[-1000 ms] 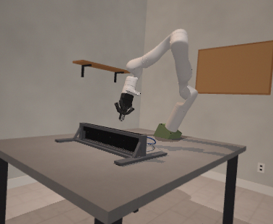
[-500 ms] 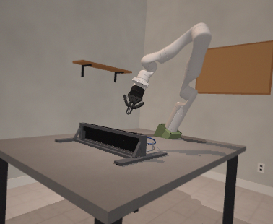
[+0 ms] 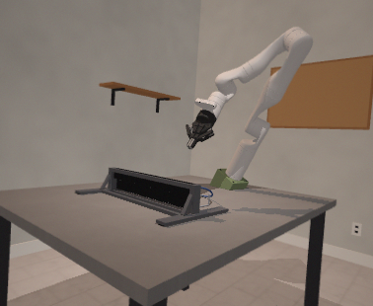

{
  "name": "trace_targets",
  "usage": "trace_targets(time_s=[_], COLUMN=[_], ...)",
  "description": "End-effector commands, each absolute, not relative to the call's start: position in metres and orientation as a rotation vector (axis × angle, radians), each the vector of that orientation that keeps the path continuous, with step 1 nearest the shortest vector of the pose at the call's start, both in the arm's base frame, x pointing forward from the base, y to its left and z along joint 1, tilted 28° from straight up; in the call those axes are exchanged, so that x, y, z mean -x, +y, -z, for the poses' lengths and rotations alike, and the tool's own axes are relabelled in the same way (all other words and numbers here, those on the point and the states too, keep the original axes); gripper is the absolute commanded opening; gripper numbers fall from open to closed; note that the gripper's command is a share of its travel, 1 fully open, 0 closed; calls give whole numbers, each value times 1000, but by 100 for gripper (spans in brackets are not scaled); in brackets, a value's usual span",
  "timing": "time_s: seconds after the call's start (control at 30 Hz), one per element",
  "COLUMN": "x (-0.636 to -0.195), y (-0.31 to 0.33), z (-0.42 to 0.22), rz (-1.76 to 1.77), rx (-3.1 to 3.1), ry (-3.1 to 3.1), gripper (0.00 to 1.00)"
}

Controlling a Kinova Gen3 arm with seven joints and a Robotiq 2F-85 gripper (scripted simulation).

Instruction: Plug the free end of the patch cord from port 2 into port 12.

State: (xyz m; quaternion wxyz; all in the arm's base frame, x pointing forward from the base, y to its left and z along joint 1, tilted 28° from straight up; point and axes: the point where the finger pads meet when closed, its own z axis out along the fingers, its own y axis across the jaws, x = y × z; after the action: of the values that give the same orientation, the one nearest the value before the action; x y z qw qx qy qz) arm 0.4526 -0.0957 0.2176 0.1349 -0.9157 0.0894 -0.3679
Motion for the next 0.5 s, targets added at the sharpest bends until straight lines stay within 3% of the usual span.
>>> trace_targets(time_s=[0.0,0.47], x=[-453,-444], y=[-67,-50], z=[-246,-262], rz=[1102,1094], rx=[2598,2498], ry=[297,553], gripper=[0,0])
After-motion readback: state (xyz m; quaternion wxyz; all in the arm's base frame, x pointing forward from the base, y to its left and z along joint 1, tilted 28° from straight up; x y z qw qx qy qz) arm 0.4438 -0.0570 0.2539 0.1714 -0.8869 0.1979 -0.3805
